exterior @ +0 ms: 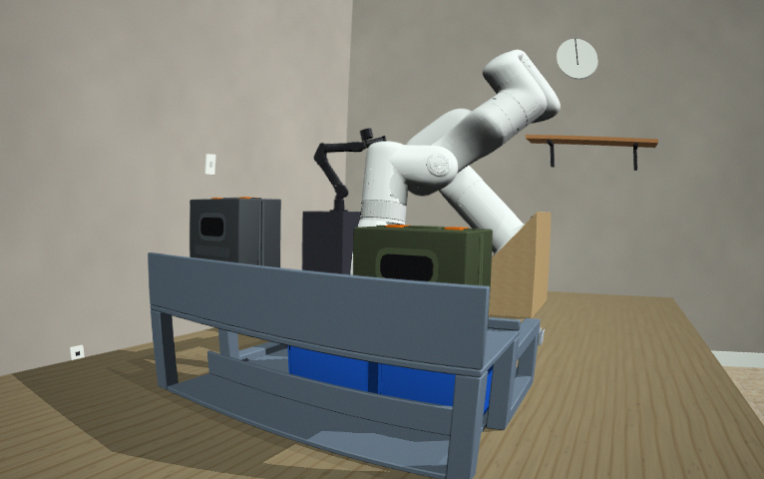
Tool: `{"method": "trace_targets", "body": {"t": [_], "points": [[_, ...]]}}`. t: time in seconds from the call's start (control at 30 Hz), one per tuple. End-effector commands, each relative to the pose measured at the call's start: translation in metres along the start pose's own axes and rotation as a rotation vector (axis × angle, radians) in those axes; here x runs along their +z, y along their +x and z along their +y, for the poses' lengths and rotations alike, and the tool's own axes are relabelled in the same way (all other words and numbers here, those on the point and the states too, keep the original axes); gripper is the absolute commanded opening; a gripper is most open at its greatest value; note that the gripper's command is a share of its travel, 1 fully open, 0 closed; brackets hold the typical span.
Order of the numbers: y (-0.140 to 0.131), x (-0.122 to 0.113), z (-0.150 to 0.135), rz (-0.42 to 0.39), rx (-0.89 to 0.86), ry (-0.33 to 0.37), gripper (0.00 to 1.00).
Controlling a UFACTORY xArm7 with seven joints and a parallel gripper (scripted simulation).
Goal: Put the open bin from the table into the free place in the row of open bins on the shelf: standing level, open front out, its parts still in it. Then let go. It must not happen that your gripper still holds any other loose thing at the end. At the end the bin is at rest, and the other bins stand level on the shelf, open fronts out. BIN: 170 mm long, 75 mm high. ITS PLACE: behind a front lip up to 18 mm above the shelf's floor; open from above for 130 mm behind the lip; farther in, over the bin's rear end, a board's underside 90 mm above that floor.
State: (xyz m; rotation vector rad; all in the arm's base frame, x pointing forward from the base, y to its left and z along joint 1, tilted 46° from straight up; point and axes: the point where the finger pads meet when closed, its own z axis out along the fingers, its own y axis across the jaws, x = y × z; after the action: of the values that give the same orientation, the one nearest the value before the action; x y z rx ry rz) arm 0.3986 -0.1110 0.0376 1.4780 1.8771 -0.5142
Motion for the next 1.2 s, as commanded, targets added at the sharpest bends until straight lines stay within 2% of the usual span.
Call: {"method": "trace_targets", "body": {"t": [0.0,1.17], "points": [[0.0,-0.001,0.001,0.001,0.0,-0.003,0.0],[0.0,-0.017,0.004,0.001,0.0,-0.003,0.0]]}}
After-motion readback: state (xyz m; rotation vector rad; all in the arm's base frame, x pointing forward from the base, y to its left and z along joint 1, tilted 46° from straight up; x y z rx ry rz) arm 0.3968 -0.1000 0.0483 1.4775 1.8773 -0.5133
